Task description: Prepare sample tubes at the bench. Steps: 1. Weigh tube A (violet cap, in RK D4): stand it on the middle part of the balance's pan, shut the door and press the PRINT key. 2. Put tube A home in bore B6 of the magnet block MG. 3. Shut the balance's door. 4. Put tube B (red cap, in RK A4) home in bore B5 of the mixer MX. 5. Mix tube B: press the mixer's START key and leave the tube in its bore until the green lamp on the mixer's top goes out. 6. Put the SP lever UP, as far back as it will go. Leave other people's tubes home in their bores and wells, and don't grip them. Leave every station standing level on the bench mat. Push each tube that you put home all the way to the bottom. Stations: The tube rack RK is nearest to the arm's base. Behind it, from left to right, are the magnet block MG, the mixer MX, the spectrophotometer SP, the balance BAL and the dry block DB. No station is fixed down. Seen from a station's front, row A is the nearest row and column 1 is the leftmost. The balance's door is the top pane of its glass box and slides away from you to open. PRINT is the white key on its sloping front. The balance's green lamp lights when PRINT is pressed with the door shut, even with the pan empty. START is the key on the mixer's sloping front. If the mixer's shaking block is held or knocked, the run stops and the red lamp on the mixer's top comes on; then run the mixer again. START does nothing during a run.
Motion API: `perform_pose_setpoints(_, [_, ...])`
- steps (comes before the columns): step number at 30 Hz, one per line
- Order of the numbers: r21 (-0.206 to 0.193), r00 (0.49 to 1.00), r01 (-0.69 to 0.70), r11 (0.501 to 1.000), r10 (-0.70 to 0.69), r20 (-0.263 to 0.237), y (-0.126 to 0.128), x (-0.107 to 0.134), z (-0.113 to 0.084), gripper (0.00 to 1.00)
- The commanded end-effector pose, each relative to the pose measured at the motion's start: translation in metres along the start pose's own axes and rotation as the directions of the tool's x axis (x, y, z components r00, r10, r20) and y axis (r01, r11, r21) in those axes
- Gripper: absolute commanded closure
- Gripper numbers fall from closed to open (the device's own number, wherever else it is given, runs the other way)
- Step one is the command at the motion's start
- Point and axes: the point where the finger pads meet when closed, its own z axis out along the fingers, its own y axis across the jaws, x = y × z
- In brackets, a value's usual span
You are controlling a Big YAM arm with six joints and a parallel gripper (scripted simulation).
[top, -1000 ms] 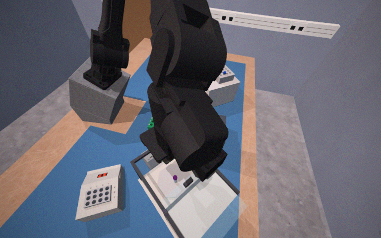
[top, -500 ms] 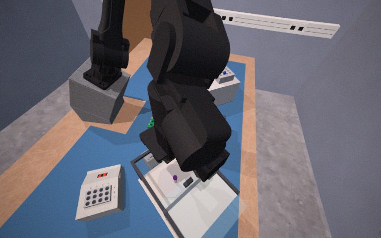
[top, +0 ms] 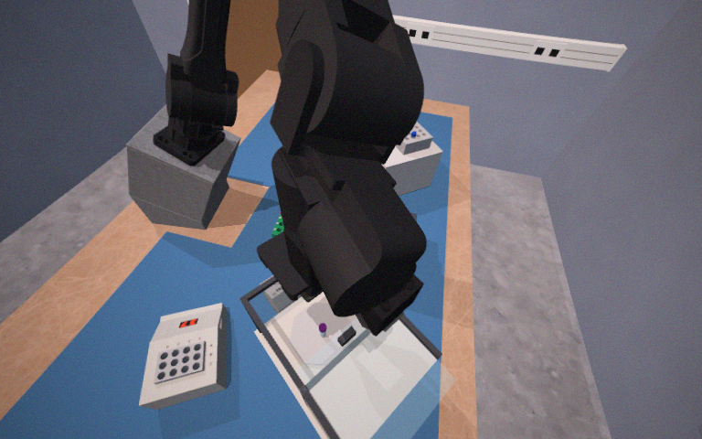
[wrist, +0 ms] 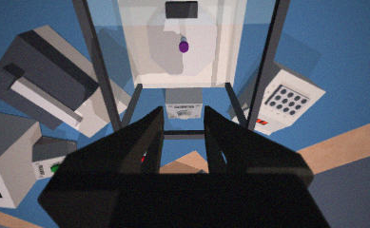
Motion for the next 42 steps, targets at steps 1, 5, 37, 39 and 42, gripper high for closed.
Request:
perform_pose_setpoints(1, [0.013,0.999,0.022,1.000,-0.023,0.048,-0.001,-0.020,-0.024,0.70])
perform_pose_setpoints(5, [0.013,0.999,0.022,1.000,-0.023,0.048,-0.001,-0.020,-0.024,0.70])
perform_pose_setpoints(37, [0.028,0.820,0.571,0.821,-0.571,0.031,0.004,-0.044,-0.021,0.70])
perform_pose_setpoints(39, [0.012,0.778,0.628,0.778,-0.628,0.019,0.007,-0.051,-0.012,0.70])
perform_pose_setpoints(42, [0.018,0.716,0.697,0.717,-0.697,0.017,0.003,-0.050,-0.013,0.70])
